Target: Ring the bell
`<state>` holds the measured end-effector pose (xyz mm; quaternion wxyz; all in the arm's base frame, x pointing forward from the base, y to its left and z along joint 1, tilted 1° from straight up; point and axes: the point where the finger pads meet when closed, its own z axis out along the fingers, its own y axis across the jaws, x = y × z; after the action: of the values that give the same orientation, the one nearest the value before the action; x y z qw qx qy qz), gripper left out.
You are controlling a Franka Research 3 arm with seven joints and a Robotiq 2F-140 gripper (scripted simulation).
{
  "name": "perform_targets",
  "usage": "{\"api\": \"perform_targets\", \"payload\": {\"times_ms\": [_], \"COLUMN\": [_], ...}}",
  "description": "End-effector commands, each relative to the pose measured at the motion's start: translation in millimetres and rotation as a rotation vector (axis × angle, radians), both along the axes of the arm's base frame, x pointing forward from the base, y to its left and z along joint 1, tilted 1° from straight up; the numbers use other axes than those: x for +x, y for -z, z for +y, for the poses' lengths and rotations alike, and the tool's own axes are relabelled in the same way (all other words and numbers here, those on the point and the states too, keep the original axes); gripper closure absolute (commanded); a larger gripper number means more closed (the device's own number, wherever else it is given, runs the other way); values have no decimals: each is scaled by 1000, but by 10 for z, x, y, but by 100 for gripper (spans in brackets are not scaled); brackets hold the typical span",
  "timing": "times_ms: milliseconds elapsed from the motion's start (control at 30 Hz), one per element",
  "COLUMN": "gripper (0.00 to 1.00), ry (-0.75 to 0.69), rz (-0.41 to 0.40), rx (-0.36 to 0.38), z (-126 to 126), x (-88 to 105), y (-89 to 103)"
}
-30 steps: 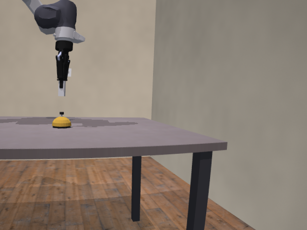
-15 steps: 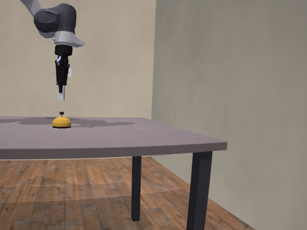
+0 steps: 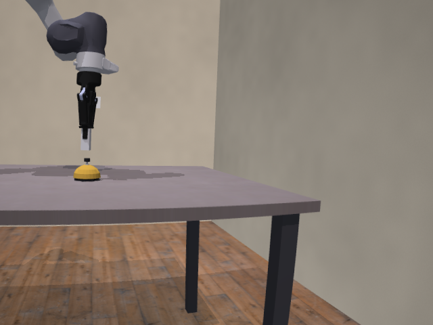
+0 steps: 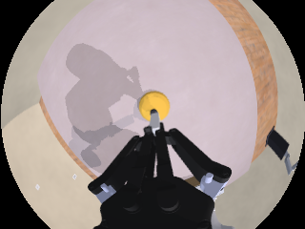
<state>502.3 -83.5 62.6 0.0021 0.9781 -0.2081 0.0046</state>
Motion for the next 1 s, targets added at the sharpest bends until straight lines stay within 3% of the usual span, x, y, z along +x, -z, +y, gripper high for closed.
{"api": "perform_targets", "payload": {"times_ms": [0,967], "gripper": [100,100], "ry": [1,1], "rz": [-9,-9], "rx": [-3,-3], "z": [-27,-37], "x": [22,21], "y": [56,163]}}
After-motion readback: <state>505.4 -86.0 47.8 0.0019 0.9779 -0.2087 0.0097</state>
